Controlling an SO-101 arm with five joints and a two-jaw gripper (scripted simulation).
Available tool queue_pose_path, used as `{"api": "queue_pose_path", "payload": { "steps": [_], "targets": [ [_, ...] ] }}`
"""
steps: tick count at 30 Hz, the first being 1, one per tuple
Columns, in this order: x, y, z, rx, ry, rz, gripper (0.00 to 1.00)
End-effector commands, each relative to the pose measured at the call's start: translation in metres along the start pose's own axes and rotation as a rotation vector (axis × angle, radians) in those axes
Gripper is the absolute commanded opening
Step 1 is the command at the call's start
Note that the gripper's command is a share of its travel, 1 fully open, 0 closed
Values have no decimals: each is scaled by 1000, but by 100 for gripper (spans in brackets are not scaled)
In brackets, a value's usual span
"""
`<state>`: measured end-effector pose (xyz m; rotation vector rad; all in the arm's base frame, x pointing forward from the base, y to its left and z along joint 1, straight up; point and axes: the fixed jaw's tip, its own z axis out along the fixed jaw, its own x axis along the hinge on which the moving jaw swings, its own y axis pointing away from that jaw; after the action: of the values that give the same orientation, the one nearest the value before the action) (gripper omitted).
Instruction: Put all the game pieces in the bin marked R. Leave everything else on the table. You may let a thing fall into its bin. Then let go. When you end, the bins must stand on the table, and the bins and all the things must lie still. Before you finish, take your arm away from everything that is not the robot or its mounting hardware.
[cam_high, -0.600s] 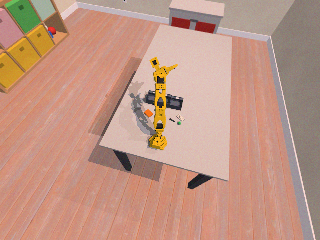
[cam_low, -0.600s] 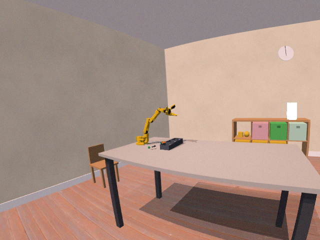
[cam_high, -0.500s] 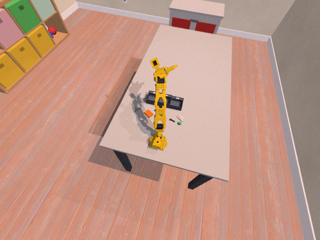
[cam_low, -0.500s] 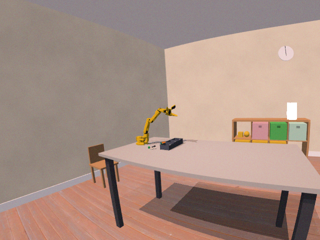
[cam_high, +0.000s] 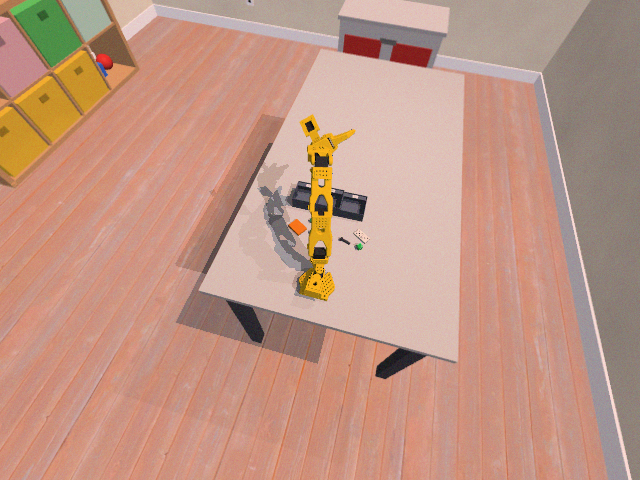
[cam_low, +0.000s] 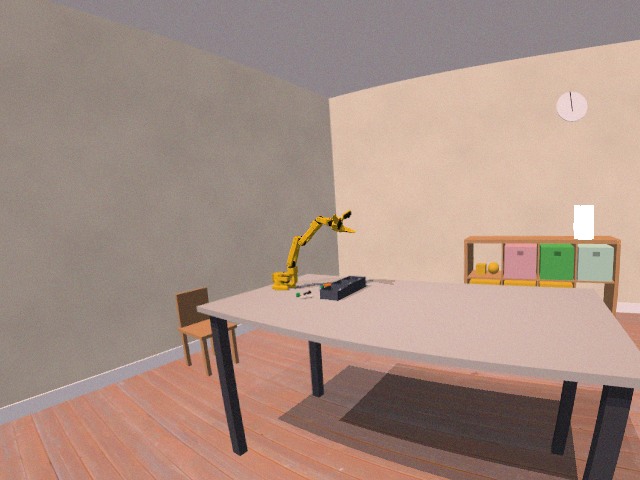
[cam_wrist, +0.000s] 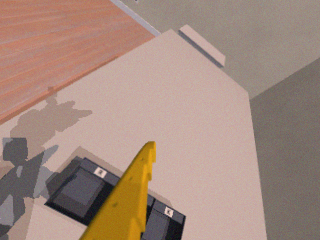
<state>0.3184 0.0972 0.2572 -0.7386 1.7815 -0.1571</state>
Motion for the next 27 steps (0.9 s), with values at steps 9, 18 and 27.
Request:
{"api": "queue_pose_path", "payload": {
  "steps": [9, 18, 27],
  "targets": [
    [14, -1, -4, -14, 74, 46, 100],
    [55, 0, -18, -47, 284, 172, 100],
    [130, 17, -61, -73, 663, 420, 100]
  ]
}}
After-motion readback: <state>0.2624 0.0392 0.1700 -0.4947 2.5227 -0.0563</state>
